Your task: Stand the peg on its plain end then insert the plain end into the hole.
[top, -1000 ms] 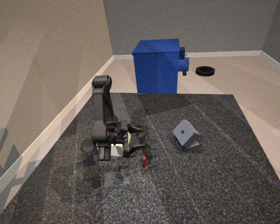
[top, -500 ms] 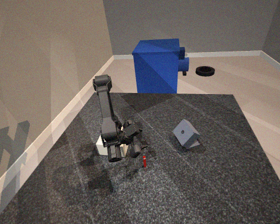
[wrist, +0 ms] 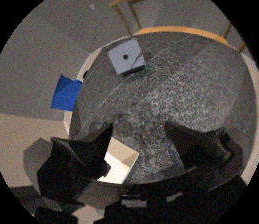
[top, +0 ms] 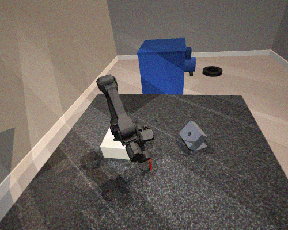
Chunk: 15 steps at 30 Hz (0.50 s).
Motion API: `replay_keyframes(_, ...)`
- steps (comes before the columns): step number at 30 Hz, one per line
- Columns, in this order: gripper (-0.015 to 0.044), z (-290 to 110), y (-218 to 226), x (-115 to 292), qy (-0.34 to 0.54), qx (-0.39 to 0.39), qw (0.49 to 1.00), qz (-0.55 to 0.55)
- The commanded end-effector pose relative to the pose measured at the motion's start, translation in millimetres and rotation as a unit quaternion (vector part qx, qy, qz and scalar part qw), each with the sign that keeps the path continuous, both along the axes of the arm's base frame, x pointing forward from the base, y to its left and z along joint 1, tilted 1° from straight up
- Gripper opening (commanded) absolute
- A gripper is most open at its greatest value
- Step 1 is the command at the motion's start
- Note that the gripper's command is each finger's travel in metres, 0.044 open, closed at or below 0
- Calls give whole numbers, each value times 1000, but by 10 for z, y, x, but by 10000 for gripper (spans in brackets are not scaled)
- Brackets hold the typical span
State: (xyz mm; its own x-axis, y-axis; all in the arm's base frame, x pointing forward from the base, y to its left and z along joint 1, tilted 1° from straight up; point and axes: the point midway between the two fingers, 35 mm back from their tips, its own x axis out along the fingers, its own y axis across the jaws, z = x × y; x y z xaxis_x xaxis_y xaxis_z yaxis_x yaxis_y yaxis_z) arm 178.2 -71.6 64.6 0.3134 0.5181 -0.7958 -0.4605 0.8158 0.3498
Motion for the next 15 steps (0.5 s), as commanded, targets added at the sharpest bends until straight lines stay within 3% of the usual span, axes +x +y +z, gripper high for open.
replay_keyframes(1,440,-41,-58,22,53,-45,998,-1)
replay_keyframes(15,440,-19,-306,231,164,-235,956,-57)
